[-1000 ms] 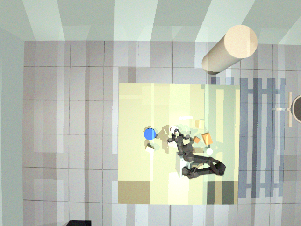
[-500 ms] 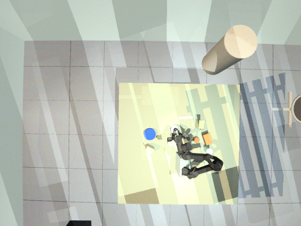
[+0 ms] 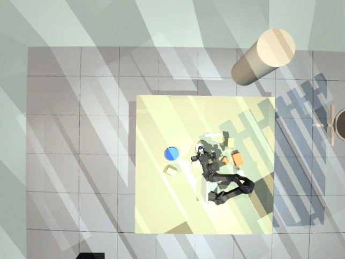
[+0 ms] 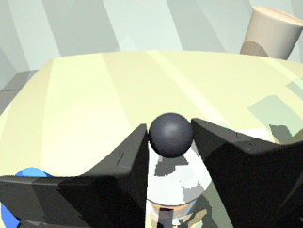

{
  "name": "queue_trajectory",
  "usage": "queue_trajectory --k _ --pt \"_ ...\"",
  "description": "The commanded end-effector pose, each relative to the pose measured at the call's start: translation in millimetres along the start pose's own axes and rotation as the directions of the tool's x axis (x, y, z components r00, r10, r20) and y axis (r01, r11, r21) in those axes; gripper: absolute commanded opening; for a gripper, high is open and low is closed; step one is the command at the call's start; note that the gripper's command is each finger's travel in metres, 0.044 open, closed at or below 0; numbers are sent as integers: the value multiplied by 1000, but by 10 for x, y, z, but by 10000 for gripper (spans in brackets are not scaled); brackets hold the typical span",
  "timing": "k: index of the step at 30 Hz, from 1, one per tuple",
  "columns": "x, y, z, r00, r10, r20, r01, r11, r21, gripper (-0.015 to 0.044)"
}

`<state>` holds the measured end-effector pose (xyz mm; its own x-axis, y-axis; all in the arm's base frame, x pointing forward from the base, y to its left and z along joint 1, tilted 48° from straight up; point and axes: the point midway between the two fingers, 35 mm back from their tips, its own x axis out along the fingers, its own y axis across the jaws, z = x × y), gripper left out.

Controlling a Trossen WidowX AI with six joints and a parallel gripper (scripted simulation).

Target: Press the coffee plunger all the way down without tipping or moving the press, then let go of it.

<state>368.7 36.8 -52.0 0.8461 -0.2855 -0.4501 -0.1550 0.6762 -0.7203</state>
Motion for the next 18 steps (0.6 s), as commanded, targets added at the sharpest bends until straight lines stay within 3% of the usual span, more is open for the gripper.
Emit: queue_trajectory --k 1,18 --pt "38 -1 -67 1000 -3 -26 3 1000 -12 118" --pt "67 4 -37 1000 -3 -26 3 1000 -11 118"
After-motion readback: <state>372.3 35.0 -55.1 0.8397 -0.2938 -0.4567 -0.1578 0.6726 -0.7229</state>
